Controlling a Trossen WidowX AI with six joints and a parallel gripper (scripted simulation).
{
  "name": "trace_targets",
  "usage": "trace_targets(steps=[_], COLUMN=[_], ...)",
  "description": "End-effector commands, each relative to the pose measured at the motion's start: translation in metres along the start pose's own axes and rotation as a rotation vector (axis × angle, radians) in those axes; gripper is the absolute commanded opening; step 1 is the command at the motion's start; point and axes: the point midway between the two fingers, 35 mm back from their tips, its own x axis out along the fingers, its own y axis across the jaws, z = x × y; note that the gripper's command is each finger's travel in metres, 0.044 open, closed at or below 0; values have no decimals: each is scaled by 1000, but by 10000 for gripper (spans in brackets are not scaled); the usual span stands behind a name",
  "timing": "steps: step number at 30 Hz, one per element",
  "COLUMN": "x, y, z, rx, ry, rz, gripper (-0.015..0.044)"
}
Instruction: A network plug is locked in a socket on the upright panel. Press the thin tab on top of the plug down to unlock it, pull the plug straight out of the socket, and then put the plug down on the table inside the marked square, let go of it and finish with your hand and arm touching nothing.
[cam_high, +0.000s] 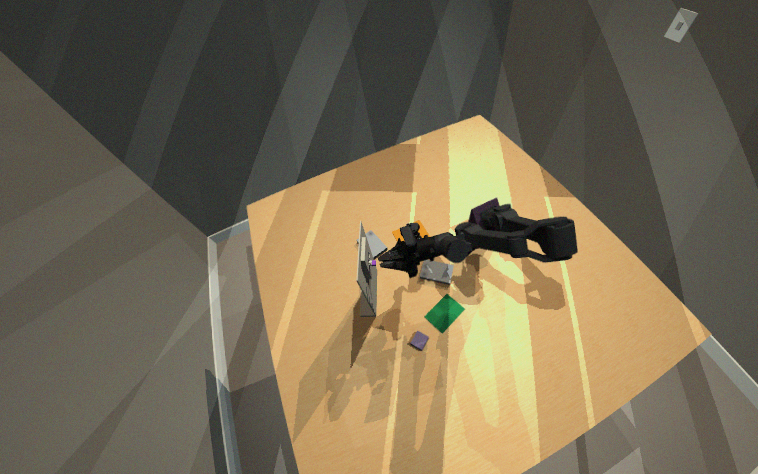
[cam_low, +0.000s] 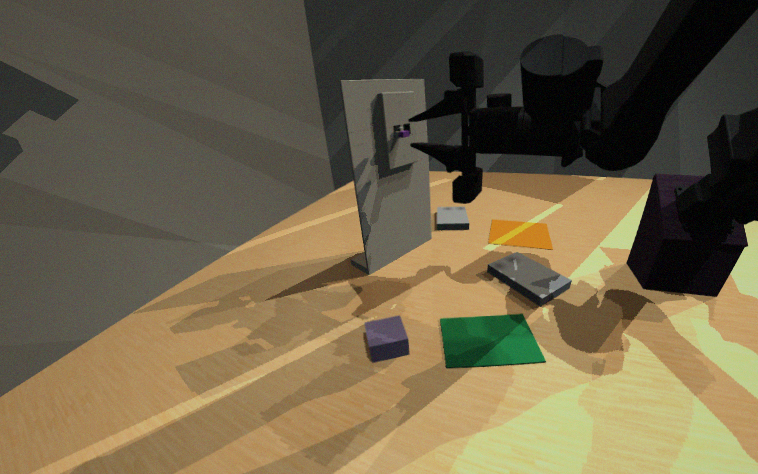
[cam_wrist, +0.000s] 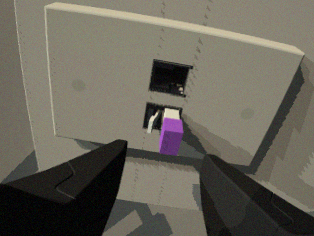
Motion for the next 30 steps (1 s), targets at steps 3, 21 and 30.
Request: trace_targets(steps=[3,21,30], x=[9,21,21], y=[0,0,0], z=[2,6,6], rx=[-5,-6,-6], ry=[5,6,6], rz=[0,1,1], gripper=[156,90,30])
